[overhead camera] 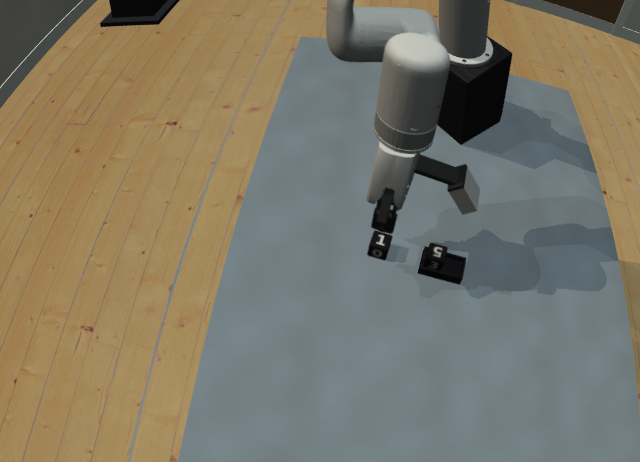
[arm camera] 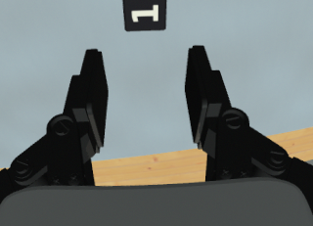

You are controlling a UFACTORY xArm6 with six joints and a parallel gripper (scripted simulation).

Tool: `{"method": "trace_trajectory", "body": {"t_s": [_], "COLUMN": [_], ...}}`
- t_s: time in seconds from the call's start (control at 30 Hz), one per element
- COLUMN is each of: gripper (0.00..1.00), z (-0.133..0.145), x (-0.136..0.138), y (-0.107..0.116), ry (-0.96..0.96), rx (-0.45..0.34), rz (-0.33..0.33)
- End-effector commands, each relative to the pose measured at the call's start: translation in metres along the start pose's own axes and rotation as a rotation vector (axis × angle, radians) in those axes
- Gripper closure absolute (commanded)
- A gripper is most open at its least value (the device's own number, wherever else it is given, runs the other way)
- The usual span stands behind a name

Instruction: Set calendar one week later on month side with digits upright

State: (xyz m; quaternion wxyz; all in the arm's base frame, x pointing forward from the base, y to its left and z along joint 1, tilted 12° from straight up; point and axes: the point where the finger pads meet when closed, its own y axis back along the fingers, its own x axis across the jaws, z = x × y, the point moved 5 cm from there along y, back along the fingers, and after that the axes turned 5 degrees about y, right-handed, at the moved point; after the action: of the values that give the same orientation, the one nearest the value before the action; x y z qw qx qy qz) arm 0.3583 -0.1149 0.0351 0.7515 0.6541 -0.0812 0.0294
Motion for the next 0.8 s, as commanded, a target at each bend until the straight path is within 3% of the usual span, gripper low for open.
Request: {"method": "trace_trajectory", "body": {"t_s": [0.0, 0.77], "gripper": [0.53, 0.53], "z": [0.0, 0.0], "x": [0.001, 0.001], "y": [-0.002, -0.027], "ry": [0.0, 0.0], "rx": [-0.001, -0.002], "rz": [0.003, 0.003]}}
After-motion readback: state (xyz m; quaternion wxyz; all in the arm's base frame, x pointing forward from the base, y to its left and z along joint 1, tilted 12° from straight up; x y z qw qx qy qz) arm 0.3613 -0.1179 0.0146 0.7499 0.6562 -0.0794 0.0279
